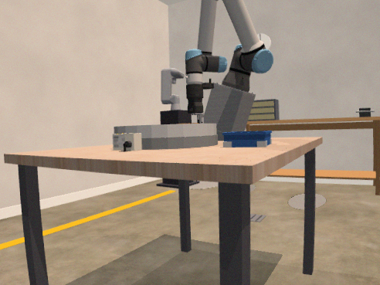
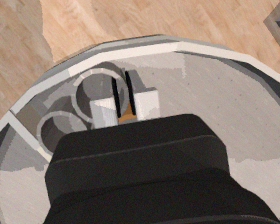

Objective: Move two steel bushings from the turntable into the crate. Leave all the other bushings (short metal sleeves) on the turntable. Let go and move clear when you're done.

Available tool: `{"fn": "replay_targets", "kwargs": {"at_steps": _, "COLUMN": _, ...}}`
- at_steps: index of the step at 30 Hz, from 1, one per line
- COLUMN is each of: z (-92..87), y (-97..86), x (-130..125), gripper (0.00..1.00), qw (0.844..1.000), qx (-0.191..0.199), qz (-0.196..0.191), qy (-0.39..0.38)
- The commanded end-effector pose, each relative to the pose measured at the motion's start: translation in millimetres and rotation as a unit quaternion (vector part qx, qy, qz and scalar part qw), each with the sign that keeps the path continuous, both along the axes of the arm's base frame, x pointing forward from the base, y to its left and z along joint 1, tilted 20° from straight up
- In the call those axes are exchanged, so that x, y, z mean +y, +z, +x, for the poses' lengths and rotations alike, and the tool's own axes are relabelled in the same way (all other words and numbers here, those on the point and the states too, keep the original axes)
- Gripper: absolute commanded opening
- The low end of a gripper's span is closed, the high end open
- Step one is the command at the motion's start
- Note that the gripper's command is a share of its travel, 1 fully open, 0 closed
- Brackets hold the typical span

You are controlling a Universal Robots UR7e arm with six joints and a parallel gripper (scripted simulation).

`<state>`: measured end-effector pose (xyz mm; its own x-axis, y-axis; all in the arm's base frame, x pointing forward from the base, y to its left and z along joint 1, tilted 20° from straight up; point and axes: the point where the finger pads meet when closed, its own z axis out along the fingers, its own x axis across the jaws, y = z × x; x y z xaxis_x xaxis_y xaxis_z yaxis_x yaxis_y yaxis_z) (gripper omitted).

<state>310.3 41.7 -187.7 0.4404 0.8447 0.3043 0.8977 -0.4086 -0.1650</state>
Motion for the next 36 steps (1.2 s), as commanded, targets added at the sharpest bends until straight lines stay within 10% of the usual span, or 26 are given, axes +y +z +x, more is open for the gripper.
{"fn": "replay_targets", "kwargs": {"at_steps": 1, "z": 0.7, "y": 0.4, "x": 0, "gripper": 0.0, "qw": 1.0, "qx": -0.001, "qz": 0.0, "qy": 0.0}}
{"fn": "replay_targets", "kwargs": {"at_steps": 36, "z": 0.8, "y": 14.2, "x": -5, "gripper": 0.0, "qw": 1.0, "qx": -0.001, "qz": 0.0, "qy": 0.0}}
